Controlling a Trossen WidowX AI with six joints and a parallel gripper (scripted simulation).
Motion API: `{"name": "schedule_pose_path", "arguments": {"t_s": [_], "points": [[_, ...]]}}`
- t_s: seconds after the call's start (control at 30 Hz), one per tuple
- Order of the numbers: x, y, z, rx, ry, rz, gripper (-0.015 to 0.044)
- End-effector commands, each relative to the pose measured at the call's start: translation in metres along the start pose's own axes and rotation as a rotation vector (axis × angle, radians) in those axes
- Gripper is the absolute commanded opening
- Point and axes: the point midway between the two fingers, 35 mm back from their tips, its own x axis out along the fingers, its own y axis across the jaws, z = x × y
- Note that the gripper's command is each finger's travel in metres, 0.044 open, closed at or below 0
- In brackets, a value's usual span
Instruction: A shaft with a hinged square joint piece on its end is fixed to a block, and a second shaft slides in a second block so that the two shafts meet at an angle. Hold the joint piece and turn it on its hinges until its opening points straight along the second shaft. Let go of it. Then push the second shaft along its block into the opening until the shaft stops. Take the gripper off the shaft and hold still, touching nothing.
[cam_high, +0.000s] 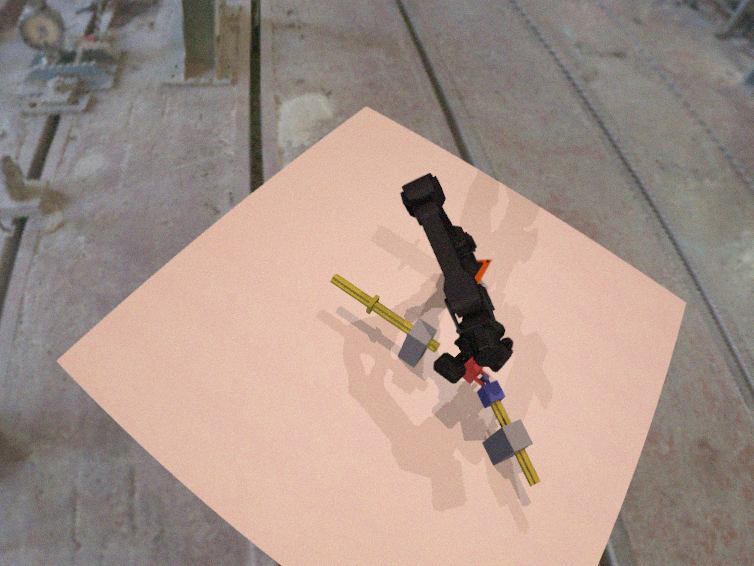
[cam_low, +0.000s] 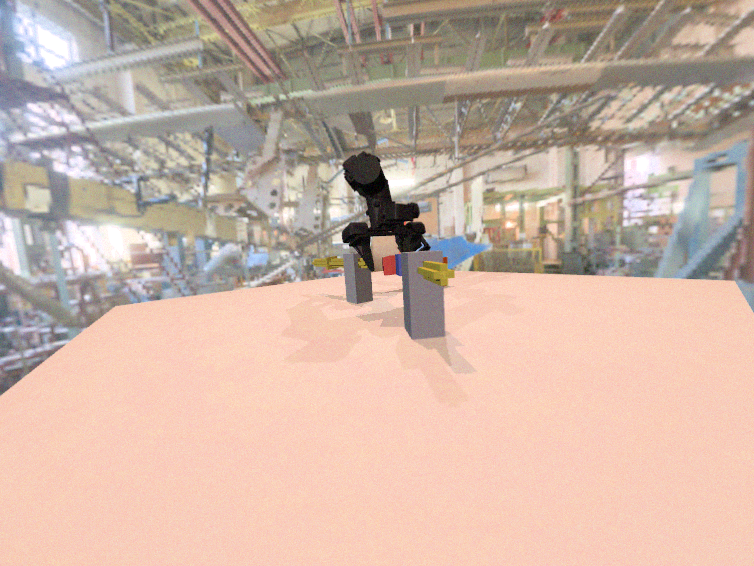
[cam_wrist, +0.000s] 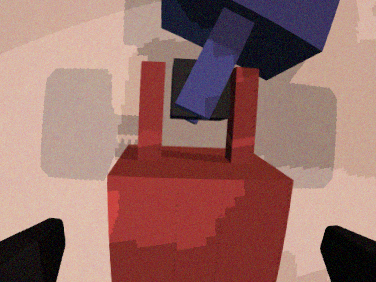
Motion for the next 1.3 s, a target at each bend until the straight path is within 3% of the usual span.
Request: {"name": "schedule_pose_path", "arguments": {"t_s": [0.0, 1.27], "points": [[0.002, 0.003, -0.001, -0.013, -0.008, 0.007, 0.044], [-0.129, 0.005, 0.039, 1.071, 0.088, -0.142, 0.044]]}}
